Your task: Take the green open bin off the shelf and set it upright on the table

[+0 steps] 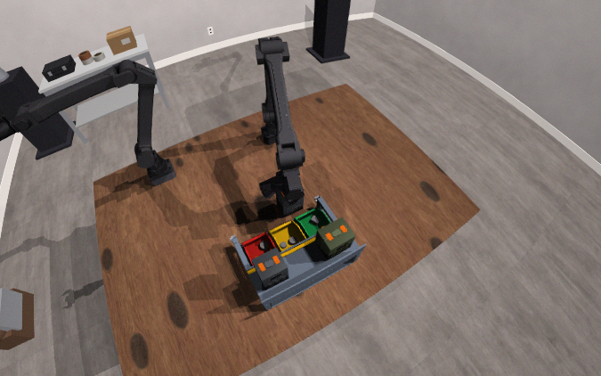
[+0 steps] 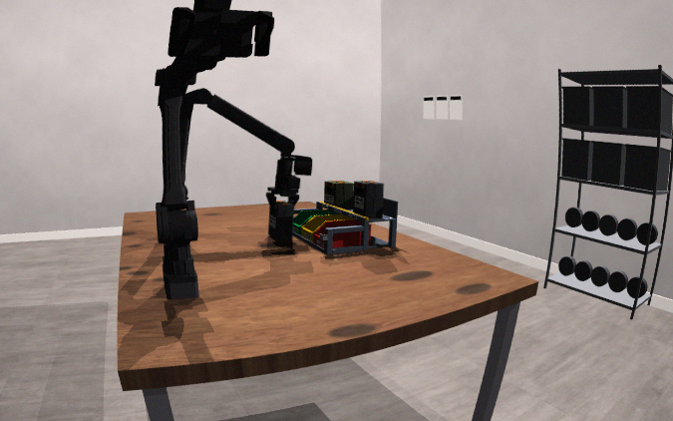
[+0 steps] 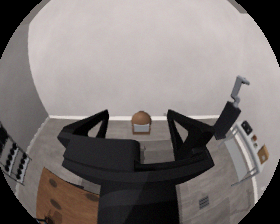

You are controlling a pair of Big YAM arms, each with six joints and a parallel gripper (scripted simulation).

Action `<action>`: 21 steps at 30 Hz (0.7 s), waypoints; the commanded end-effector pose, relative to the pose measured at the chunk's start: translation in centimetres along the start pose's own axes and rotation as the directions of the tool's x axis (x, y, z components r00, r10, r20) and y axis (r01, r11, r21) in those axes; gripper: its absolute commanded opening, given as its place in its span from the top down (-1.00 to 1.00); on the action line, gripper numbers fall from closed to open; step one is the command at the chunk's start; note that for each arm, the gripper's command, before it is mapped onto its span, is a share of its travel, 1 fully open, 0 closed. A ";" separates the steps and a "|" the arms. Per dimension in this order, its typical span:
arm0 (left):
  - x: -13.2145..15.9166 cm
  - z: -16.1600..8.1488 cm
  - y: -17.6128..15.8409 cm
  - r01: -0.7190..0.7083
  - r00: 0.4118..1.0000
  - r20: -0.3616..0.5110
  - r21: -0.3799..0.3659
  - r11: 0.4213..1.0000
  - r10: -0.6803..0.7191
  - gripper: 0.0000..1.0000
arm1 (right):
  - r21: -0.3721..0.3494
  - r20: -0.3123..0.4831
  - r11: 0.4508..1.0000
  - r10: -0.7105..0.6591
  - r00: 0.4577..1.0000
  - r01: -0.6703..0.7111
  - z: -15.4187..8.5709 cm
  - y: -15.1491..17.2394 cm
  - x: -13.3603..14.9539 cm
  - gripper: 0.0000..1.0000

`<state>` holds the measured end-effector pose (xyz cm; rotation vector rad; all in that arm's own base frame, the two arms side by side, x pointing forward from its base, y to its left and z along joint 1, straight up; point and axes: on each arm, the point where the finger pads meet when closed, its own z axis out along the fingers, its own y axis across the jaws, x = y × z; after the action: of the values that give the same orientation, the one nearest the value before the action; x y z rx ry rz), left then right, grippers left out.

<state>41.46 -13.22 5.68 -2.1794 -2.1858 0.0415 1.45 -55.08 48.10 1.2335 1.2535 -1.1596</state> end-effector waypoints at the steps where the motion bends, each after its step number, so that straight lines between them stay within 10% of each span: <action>1: -2.3 -4.6 3.5 0.007 0.999 0.034 -0.103 0.995 -0.003 1.00 | 0.007 0.053 1.000 -0.009 0.999 0.008 -0.7 -0.5 -1.9 -1.00; 21: -6.5 -5.4 3.4 0.007 0.999 0.044 -0.114 0.993 -0.002 1.00 | 0.007 0.053 1.000 -0.009 0.999 0.008 -0.7 -0.5 -1.9 -1.00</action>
<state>41.57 -17.47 5.70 -2.1838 -2.1831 0.0321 1.45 -55.08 48.10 1.2335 1.2535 -1.1596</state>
